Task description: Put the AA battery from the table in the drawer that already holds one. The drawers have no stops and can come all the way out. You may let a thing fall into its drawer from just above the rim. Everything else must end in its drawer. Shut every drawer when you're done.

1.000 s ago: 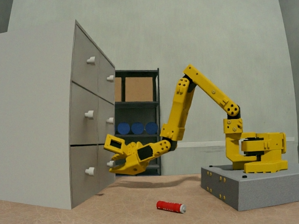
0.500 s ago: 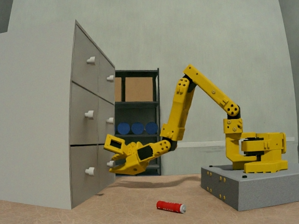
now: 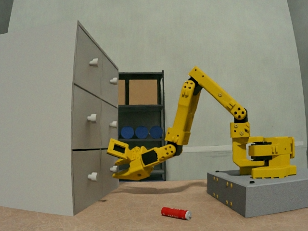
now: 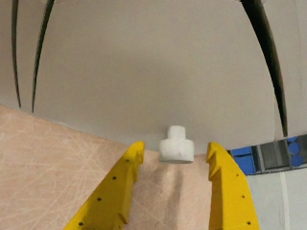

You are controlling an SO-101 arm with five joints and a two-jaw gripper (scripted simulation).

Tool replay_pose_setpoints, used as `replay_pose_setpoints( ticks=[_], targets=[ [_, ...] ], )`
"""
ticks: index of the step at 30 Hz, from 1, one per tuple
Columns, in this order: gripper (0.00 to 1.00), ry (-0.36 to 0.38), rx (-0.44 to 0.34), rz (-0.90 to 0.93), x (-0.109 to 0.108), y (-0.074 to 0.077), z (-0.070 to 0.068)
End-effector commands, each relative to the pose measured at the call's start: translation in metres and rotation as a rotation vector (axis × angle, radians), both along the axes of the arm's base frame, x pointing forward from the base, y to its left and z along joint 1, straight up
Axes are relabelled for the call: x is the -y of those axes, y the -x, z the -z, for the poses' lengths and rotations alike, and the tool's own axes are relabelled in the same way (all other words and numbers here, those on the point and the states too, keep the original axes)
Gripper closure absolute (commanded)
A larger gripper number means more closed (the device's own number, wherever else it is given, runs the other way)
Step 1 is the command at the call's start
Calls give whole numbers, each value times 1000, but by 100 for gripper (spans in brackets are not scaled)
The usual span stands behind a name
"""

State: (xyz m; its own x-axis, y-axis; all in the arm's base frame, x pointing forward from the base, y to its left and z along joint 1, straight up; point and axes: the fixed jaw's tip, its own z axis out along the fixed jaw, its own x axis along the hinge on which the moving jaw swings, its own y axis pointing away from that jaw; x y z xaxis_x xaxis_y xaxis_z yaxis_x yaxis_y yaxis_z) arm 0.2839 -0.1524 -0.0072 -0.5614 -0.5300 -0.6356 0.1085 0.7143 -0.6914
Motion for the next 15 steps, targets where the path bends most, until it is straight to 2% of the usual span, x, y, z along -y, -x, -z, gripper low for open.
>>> replay_pose_setpoints(
  ticks=[1,15],
  targets=[
    [79,6,2,-12,-3,-1,-2],
    [79,6,2,-12,-4,0,-1]
  ],
)
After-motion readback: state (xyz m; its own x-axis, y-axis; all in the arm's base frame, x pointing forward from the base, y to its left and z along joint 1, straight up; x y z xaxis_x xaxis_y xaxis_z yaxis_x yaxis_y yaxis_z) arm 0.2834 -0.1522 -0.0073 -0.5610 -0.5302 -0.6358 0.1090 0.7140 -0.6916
